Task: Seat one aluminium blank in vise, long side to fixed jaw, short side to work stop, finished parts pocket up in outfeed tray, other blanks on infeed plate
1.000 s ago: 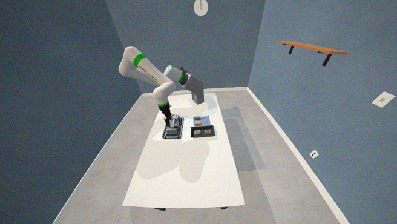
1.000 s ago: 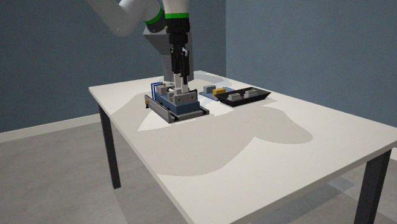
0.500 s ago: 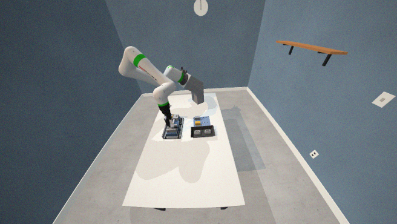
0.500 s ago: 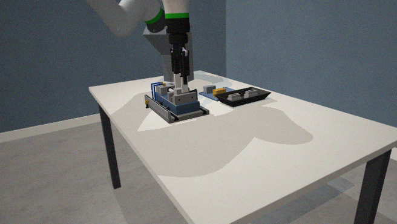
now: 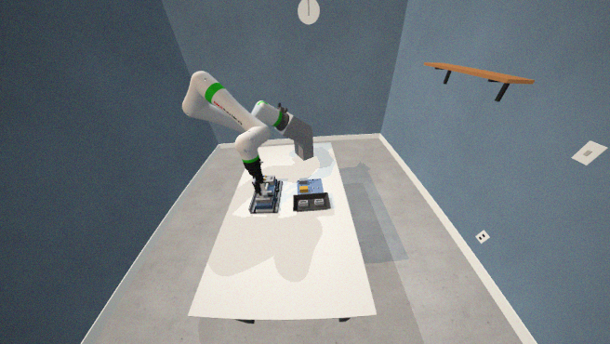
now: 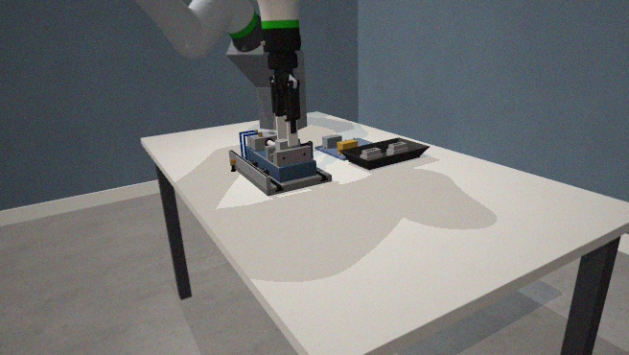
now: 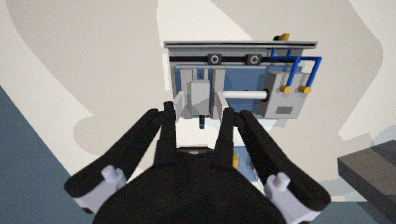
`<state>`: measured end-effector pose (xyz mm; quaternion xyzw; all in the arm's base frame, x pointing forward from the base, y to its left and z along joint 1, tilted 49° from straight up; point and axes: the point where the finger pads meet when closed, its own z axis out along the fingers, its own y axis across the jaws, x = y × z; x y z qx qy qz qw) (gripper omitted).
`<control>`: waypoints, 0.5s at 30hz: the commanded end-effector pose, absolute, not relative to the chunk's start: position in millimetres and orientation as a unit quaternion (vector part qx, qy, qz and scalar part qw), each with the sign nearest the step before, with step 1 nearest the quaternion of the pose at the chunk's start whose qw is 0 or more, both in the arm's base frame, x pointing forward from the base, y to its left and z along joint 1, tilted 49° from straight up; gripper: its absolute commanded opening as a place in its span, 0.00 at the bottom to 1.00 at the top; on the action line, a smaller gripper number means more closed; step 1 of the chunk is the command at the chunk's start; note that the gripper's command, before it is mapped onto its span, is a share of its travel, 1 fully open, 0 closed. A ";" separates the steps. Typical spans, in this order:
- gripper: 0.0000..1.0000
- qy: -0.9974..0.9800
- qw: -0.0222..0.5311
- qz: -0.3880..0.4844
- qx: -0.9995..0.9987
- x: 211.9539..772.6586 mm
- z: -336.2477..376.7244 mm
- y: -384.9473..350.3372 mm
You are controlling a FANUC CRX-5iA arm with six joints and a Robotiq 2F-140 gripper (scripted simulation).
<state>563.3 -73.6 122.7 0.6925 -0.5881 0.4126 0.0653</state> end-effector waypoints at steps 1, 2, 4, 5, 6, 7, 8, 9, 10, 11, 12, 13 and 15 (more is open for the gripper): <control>0.40 -0.588 0.065 0.413 0.693 563.0 123.3 -72.8; 0.40 -0.588 0.065 0.413 0.693 562.5 124.0 -72.3; 0.40 -0.588 0.065 0.413 0.693 561.1 125.7 -70.7; 0.40 -0.588 0.065 0.413 0.693 560.3 126.8 -69.8; 0.40 -0.588 0.065 0.413 0.693 559.4 128.0 -68.7; 0.40 -0.588 0.065 0.413 0.693 558.4 129.3 -67.5; 0.40 -0.588 0.065 0.413 0.693 557.3 130.8 -66.2; 0.40 -0.588 0.065 0.413 0.693 556.0 132.4 -64.8; 0.40 -0.588 0.065 0.413 0.693 554.7 134.1 -63.3; 0.40 -0.588 0.065 0.413 0.693 553.3 136.0 -61.7; 0.40 -0.588 0.065 0.413 0.693 551.9 137.9 -60.0; 0.40 -0.588 0.065 0.413 0.693 550.4 139.9 -58.2; 0.40 -0.588 0.065 0.413 0.693 547.2 144.0 -54.6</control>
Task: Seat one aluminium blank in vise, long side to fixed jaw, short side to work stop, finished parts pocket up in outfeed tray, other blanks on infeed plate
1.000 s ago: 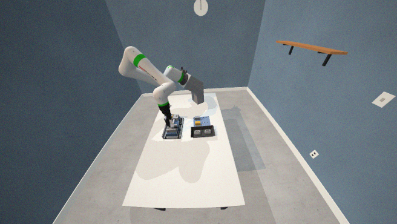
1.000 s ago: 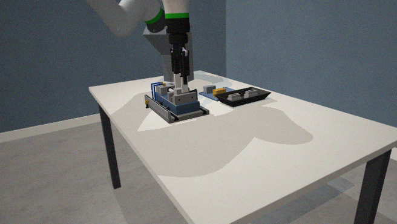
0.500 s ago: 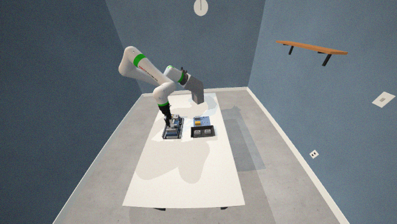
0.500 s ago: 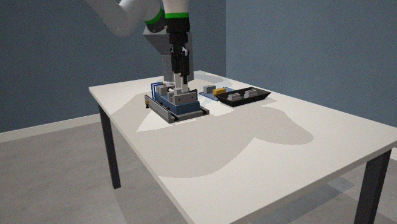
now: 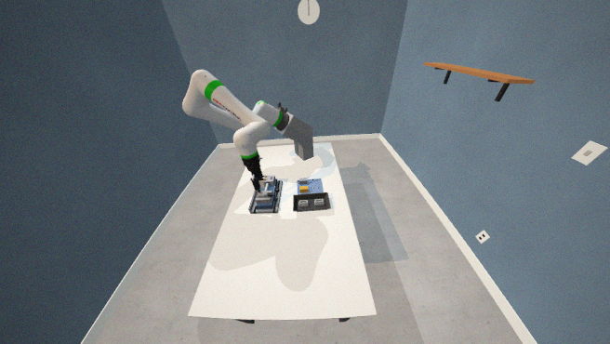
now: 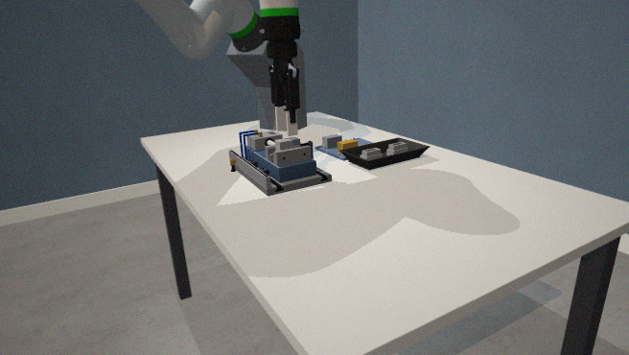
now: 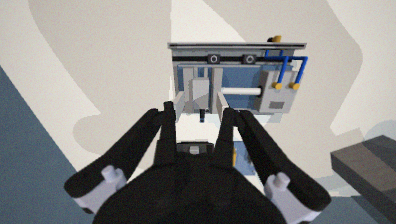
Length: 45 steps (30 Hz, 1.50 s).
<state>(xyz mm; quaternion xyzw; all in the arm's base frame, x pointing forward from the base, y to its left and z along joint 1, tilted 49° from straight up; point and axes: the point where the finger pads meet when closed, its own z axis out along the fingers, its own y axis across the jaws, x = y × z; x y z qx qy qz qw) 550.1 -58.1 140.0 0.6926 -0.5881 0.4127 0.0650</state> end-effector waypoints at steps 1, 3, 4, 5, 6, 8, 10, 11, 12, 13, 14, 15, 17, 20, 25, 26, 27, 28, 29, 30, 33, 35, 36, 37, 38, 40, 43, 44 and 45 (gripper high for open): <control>0.40 -0.588 0.065 0.413 0.693 547.2 144.0 -54.6; 0.40 -0.588 0.065 0.413 0.693 545.6 146.1 -52.7; 0.40 -0.588 0.065 0.413 0.693 544.0 148.2 -50.8; 0.40 -0.588 0.065 0.413 0.693 542.4 150.3 -48.9; 0.40 -0.588 0.065 0.413 0.693 540.8 152.5 -47.1; 0.40 -0.588 0.065 0.413 0.693 537.7 156.5 -43.5; 0.40 -0.588 0.065 0.413 0.693 534.8 160.3 -40.1; 0.40 -0.588 0.065 0.413 0.693 533.5 162.1 -38.6; 0.40 -0.588 0.065 0.413 0.693 532.2 163.7 -37.1; 0.40 -0.588 0.065 0.413 0.693 531.1 165.3 -35.8; 0.40 -0.588 0.065 0.413 0.693 530.0 166.7 -34.5; 0.40 -0.588 0.065 0.413 0.693 529.0 167.9 -33.4; 0.40 -0.588 0.065 0.413 0.693 527.5 170.0 -31.6; 0.40 -0.588 0.065 0.413 0.693 526.8 170.8 -30.9; 0.40 -0.588 0.065 0.413 0.693 525.3 172.9 -29.0; 0.40 -0.588 0.065 0.413 0.693 525.2 173.0 -28.9; 0.40 -0.588 0.065 0.413 0.693 525.2 173.0 -28.9; 0.40 -0.588 0.065 0.413 0.693 525.1 173.0 -28.9; 0.00 -0.588 0.065 0.413 0.693 525.1 173.0 -28.9; 0.00 -0.588 0.065 0.413 0.693 525.1 173.0 -28.9; 0.00 -0.588 0.065 0.413 0.693 525.1 173.0 -28.9; 0.00 -0.588 0.065 0.413 0.693 525.1 173.0 -28.9; 0.00 -0.588 0.065 0.413 0.693 525.1 173.0 -28.9; 0.00 -0.588 0.065 0.413 0.693 525.1 173.0 -28.9; 0.00 -0.588 0.065 0.413 0.693 525.1 173.0 -28.9; 0.00 -0.588 0.065 0.413 0.693 525.1 173.0 -28.9; 0.00 -0.588 0.065 0.413 0.693 525.1 173.0 -28.9; 0.00 -0.588 0.065 0.413 0.693 525.1 173.0 -28.9; 0.00 -0.588 0.065 0.413 0.693 525.1 173.0 -28.9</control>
